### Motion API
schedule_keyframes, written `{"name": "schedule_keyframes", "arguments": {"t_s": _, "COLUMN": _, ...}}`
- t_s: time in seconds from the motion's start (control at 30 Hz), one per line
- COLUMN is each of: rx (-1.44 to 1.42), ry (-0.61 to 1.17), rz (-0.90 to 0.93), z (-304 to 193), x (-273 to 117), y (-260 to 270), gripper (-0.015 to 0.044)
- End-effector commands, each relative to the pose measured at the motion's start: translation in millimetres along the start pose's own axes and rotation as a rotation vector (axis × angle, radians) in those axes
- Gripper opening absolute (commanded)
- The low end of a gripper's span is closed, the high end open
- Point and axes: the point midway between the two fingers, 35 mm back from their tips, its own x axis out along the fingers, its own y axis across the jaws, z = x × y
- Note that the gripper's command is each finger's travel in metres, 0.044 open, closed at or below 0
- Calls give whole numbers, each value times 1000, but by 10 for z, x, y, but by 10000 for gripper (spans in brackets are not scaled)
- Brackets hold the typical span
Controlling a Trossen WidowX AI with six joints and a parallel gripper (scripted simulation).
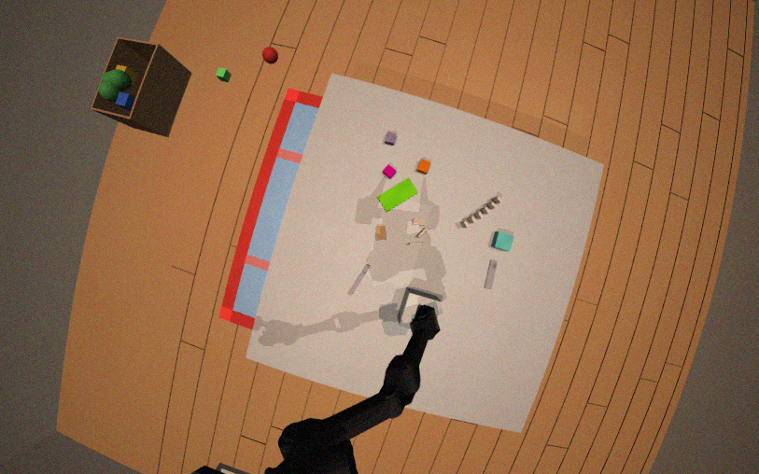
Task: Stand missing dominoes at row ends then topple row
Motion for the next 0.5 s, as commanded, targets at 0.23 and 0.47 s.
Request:
{"name": "schedule_keyframes", "arguments": {"t_s": 0.23, "rx": -187, "ry": -69, "rz": 98, "z": -243, "x": 45, "y": 458, "gripper": 440}}
{"name": "schedule_keyframes", "arguments": {"t_s": 0.47, "rx": -474, "ry": -156, "rz": 272, "z": -761, "x": 31, "y": 1138, "gripper": 440}}
